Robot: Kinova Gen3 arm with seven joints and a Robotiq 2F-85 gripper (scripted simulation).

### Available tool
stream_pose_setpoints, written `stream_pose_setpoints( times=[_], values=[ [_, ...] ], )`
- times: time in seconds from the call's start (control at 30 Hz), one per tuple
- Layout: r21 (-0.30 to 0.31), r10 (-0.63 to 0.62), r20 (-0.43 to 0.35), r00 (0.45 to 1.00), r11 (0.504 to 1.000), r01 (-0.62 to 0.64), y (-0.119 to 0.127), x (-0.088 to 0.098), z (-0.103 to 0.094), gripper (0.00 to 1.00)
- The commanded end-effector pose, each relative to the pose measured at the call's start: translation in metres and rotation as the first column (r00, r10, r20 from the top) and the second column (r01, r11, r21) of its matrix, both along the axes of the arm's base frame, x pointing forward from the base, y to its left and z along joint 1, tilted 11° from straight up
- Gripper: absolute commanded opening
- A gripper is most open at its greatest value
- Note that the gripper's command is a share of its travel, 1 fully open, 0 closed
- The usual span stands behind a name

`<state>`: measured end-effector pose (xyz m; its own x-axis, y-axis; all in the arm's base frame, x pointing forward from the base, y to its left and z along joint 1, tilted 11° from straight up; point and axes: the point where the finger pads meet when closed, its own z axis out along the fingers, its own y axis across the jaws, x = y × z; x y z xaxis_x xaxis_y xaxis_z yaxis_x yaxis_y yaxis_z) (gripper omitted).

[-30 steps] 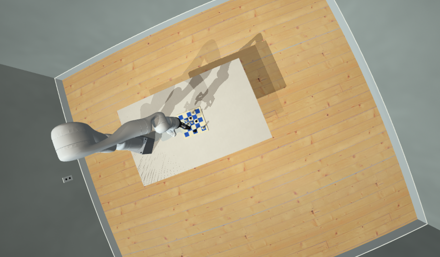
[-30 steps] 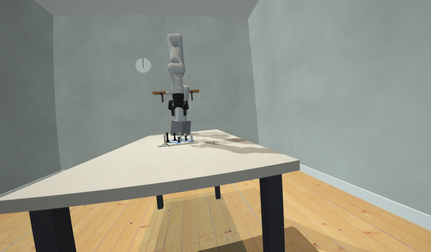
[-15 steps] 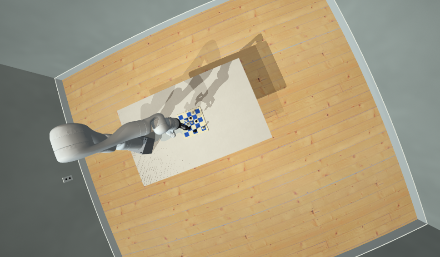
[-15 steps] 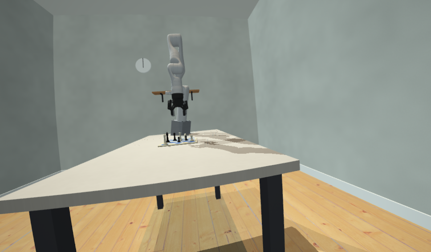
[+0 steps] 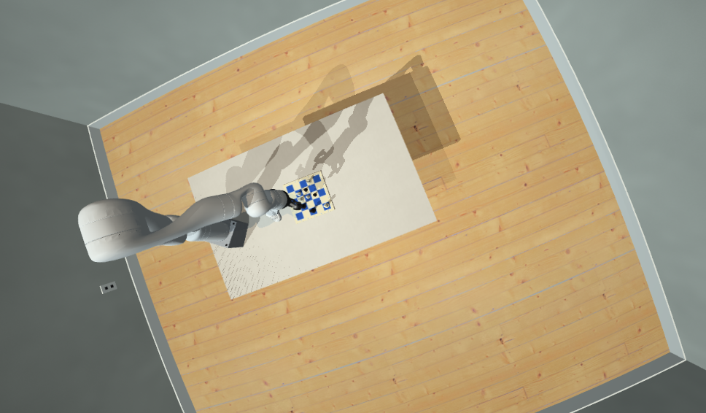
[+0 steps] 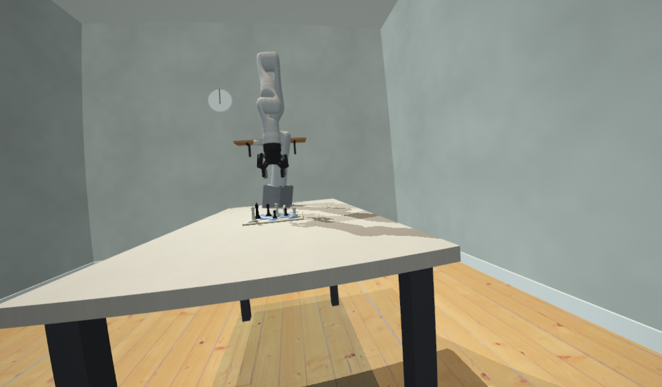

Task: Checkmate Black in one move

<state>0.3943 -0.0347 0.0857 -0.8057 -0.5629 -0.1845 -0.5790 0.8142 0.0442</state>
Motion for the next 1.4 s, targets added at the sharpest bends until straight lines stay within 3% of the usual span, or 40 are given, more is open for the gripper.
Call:
stream_pose_setpoints(
  times=[0.0,0.47,0.67,0.87,0.93,1.13,1.37],
  values=[
    [-0.001,0.000,0.001,1.000,1.000,0.000,0.000,0.000,0.001,1.00],
    [-0.007,0.050,0.005,0.999,0.999,-0.050,0.000,0.000,-0.001,1.00],
    [-0.027,0.193,0.013,0.981,0.981,-0.193,0.000,-0.003,-0.006,1.00],
    [-0.059,0.420,0.026,0.907,0.906,-0.418,0.001,-0.005,-0.013,1.00],
    [-0.059,0.420,0.026,0.907,0.906,-0.418,0.001,-0.005,-0.013,1.00],
    [-0.104,0.669,0.038,0.742,0.741,-0.663,0.001,-0.006,-0.021,1.00],
    [-0.166,0.886,0.043,0.462,0.463,-0.871,0.002,-0.004,-0.028,1.00]
  ],
)
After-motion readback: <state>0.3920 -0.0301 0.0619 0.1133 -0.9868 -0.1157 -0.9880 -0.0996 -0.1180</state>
